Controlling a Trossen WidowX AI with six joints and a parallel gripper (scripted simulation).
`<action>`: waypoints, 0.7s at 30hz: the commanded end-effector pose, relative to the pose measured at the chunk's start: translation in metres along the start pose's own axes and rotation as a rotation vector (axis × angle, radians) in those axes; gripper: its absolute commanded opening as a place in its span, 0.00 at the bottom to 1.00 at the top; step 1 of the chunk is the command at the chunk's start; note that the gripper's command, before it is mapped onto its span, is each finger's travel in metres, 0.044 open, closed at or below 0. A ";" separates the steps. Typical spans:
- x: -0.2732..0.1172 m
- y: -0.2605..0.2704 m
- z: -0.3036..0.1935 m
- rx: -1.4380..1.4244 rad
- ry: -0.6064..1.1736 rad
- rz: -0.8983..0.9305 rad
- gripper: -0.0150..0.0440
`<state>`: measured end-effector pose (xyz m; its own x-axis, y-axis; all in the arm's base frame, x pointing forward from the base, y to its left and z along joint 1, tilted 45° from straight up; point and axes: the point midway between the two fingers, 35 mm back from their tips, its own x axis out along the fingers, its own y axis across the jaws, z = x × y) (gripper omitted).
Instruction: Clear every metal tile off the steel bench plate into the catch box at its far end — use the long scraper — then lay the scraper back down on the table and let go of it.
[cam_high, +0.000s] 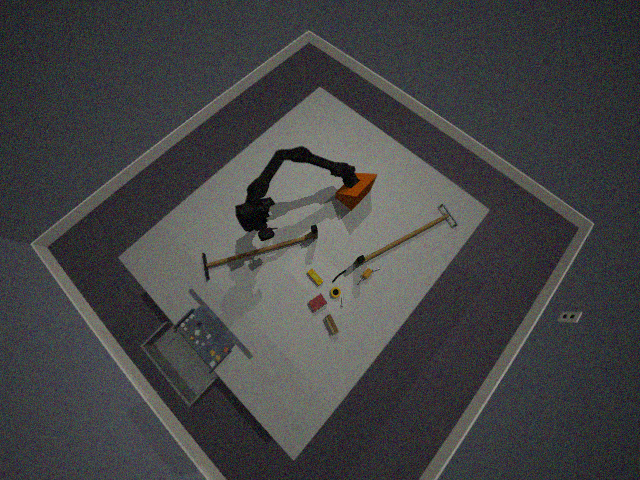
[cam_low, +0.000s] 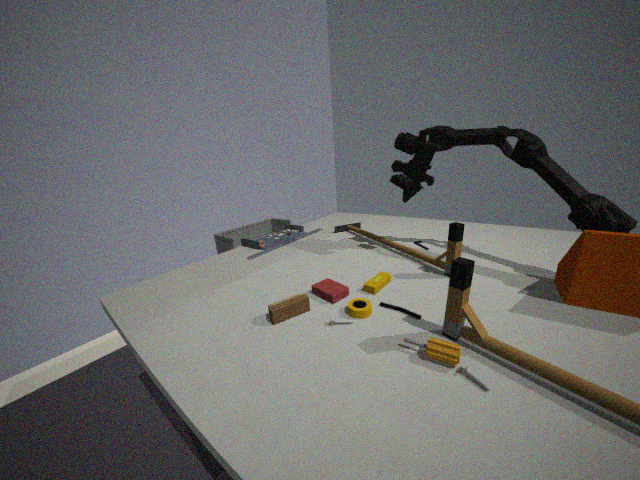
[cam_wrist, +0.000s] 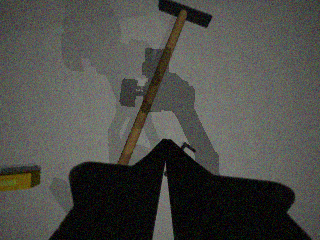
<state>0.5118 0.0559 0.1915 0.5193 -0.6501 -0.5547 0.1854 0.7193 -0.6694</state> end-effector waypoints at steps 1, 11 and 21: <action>0.008 0.000 -0.002 -0.005 0.002 -0.001 0.25; 0.032 0.002 -0.009 -0.004 0.005 0.002 0.25; 0.056 0.003 -0.016 -0.003 0.005 0.003 0.25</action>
<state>0.5259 0.0215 0.1553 0.5126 -0.6540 -0.5563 0.1878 0.7176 -0.6706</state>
